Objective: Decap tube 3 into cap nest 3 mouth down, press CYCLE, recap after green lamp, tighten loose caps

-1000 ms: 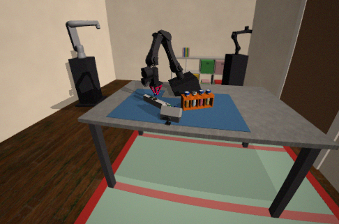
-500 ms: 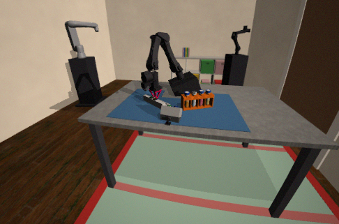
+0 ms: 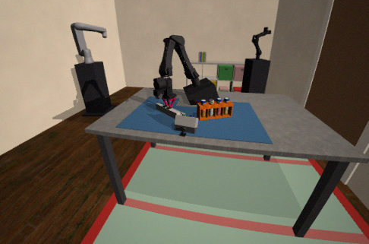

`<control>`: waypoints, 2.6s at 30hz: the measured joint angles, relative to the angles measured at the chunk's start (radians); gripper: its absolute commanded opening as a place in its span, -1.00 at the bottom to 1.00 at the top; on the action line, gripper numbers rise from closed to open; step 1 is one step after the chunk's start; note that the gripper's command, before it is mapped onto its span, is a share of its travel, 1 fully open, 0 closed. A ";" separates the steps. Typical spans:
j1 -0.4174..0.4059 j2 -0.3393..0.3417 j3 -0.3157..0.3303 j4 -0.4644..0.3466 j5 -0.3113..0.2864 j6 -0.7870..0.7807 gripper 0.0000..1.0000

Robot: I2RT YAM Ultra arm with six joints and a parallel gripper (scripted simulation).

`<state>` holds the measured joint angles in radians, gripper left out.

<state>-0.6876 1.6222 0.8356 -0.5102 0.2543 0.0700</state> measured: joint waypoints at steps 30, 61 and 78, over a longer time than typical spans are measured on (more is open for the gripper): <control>-0.008 0.032 -0.006 0.042 -0.003 -0.008 -0.06; 0.076 -0.180 0.133 -0.276 0.015 0.060 -0.06; 0.135 -0.248 0.272 -0.527 0.031 0.126 -0.06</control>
<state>-0.5522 1.3743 1.1076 -1.0370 0.2848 0.1959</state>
